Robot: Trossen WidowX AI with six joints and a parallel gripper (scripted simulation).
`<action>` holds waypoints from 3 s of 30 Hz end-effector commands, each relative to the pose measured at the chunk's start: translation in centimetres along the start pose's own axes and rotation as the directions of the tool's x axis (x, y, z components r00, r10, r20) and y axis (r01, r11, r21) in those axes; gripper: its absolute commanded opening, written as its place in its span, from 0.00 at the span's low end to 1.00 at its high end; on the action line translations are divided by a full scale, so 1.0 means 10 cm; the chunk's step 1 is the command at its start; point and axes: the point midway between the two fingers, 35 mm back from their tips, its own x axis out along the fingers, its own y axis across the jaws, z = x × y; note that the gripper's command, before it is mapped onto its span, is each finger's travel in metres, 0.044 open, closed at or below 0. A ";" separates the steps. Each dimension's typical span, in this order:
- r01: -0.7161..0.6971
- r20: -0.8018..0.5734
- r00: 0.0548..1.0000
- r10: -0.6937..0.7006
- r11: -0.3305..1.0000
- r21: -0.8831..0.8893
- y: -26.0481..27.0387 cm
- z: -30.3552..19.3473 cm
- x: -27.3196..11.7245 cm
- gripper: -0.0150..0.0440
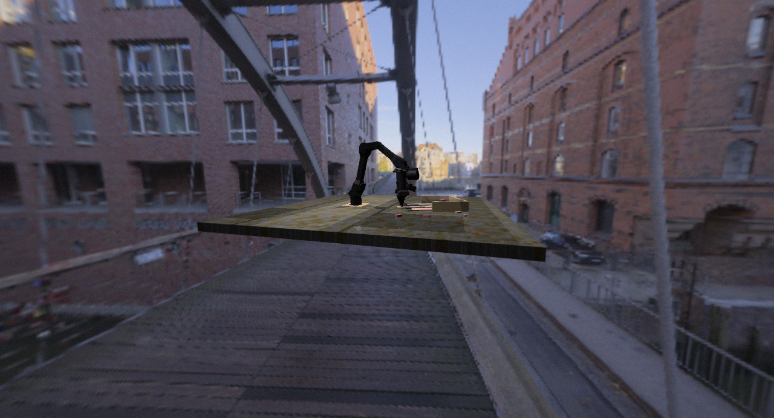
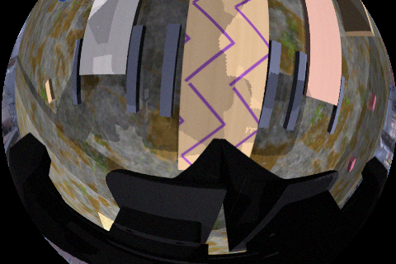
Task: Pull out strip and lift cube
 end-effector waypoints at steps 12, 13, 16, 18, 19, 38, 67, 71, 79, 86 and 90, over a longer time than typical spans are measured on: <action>-0.012 -0.022 1.000 0.012 1.000 -0.001 0.03 -0.28 0.06 0.25; -0.012 -0.022 1.000 0.012 1.000 -0.001 0.03 -0.29 0.06 0.25; -0.012 -0.023 1.000 0.012 1.000 -0.001 0.03 -0.34 0.06 0.25; -0.012 -0.023 1.000 0.012 1.000 -0.001 0.03 -0.37 0.06 0.25; -0.012 -0.023 1.000 0.012 1.000 -0.001 0.03 -0.38 0.06 0.25; -0.012 -0.026 1.000 0.012 1.000 -0.001 0.04 -0.67 0.05 0.25; -0.012 -0.030 0.999 0.012 1.000 -0.001 0.05 -1.10 0.05 0.25; -0.012 -0.030 0.999 0.012 1.000 -0.001 0.05 -1.14 0.05 0.25; -0.010 -0.028 1.000 0.010 1.000 -0.001 -0.01 -1.05 -0.41 0.25; -0.009 -0.028 1.000 0.011 0.998 0.069 -0.02 -0.95 -0.42 0.39; -0.007 -0.026 1.000 0.011 0.987 0.159 -0.02 -0.77 -0.43 0.57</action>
